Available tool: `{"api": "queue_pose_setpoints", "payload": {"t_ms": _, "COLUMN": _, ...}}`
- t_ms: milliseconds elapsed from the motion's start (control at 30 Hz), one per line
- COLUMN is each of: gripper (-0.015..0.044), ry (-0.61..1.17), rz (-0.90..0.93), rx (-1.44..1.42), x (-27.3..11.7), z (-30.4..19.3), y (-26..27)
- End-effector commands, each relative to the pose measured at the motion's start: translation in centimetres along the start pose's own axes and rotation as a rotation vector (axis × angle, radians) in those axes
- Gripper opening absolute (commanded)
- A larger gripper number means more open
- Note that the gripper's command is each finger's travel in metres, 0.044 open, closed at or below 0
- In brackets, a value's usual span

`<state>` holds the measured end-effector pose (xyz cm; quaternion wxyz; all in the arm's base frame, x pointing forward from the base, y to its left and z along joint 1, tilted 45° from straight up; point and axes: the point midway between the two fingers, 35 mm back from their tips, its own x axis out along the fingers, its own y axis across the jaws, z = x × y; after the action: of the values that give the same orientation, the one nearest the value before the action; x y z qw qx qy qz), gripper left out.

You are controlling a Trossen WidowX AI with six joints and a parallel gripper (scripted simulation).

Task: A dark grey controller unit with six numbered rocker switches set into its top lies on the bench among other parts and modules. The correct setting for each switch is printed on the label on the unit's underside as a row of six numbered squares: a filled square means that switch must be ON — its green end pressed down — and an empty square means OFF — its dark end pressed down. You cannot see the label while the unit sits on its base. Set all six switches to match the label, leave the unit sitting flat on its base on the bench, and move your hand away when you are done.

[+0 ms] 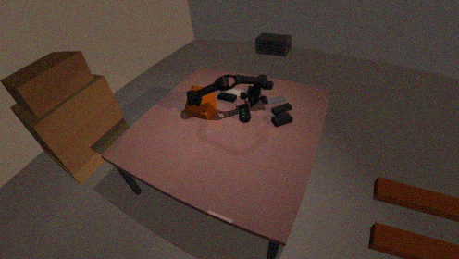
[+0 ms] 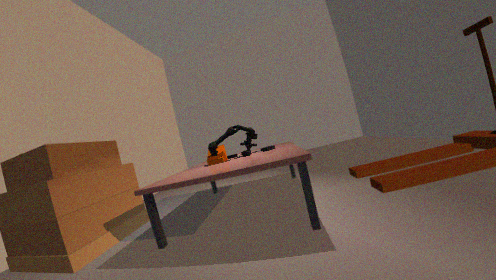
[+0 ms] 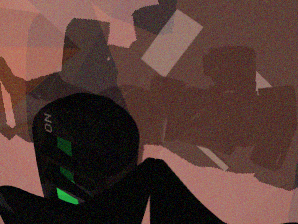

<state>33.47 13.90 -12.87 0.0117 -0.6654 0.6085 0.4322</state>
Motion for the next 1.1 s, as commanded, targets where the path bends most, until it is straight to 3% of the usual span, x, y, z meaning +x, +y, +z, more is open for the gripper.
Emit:
{"api": "queue_pose_setpoints", "payload": {"t_ms": 0, "gripper": 0.0000, "ry": 0.000, "rz": -0.021, "rx": -0.001, "x": -3.0, "z": 0.1, "y": 0.1}}
{"api": "queue_pose_setpoints", "payload": {"t_ms": 167, "gripper": 0.0000, "ry": 0.000, "rz": -0.033, "rx": -0.003, "x": -3.1, "z": 0.0, "y": 0.2}}
{"api": "queue_pose_setpoints", "payload": {"t_ms": 667, "gripper": 0.0000, "ry": 0.009, "rz": -0.299, "rx": -0.048, "x": -3.8, "z": -1.7, "y": 5.9}}
{"api": "queue_pose_setpoints", "payload": {"t_ms": 1067, "gripper": 0.0000, "ry": 0.010, "rz": -0.311, "rx": -0.050, "x": -2.7, "z": -1.8, "y": 5.9}}
